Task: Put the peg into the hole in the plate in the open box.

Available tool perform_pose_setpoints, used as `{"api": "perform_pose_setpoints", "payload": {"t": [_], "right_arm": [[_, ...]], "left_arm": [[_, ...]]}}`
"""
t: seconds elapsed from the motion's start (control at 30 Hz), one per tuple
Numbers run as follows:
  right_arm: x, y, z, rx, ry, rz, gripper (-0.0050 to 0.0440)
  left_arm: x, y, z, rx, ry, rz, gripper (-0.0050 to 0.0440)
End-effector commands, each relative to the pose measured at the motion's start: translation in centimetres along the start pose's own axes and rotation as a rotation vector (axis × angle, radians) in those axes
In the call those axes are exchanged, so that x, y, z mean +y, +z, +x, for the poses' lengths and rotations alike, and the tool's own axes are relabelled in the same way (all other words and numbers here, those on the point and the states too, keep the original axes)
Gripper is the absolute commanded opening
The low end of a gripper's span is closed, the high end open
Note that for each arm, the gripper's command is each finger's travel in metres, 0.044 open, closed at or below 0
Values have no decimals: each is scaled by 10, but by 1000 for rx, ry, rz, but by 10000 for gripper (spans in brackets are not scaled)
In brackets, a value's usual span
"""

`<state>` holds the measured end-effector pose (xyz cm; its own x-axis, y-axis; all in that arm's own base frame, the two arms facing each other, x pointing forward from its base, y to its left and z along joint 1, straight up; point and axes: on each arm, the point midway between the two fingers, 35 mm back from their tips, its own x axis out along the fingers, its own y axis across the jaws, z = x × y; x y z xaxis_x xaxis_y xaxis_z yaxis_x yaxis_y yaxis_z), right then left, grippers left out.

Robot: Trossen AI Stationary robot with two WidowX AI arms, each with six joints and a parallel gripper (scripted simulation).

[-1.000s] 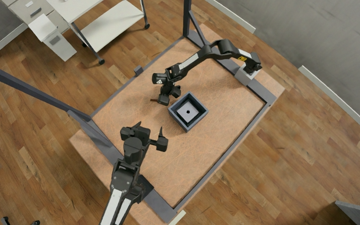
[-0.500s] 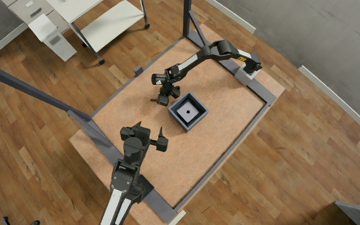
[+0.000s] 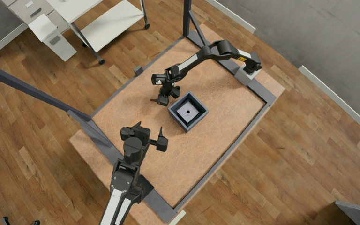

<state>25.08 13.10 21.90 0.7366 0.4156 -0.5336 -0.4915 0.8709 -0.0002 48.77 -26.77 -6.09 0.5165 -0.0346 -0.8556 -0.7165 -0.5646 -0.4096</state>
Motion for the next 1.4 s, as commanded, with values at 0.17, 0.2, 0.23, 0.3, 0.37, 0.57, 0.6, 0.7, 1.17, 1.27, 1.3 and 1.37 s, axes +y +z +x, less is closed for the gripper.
{"api": "perform_pose_setpoints", "payload": {"t": [0.17, 0.2, 0.23, 0.3, 0.37, 0.57, 0.6, 0.7, 1.17, 1.27, 1.3, 1.37], "right_arm": [[0, 7, -3, -21, -1, 0, 440], [0, 7, -3, -21, -1, 0, 440], [0, 7, -3, -21, -1, 0, 440], [0, 7, -3, -21, -1, 0, 440], [0, 7, -3, -21, -1, 0, 440], [0, 7, -3, -21, -1, 0, 440], [0, 7, -3, -21, -1, 0, 440], [0, 7, -3, -21, -1, 0, 440], [0, 7, -3, -21, -1, 0, 440], [0, 7, -3, -21, -1, 0, 440], [0, 7, -3, -21, -1, 0, 440], [0, 7, -3, -21, -1, 0, 440]], "left_arm": [[-31, -30, -53, 54, -27, -14, 25], [-31, -30, -53, 54, -27, -14, 25], [-33, -32, -58, 56, -25, -14, 25], [-36, -34, -64, 56, -25, -14, 25], [-36, -33, -63, 50, -22, -12, 25], [-26, -27, -57, 4, -88, 195, 25], [-27, -29, -57, 0, -109, 248, 25], [-28, -33, -62, -9, -173, 402, 25], [-31, -48, -75, -54, -400, 942, 25], [-29, -46, -75, -72, -438, 1069, 25], [-29, -46, -75, -72, -438, 1069, 25], [-31, -48, -76, -75, -459, 1112, 25]]}}
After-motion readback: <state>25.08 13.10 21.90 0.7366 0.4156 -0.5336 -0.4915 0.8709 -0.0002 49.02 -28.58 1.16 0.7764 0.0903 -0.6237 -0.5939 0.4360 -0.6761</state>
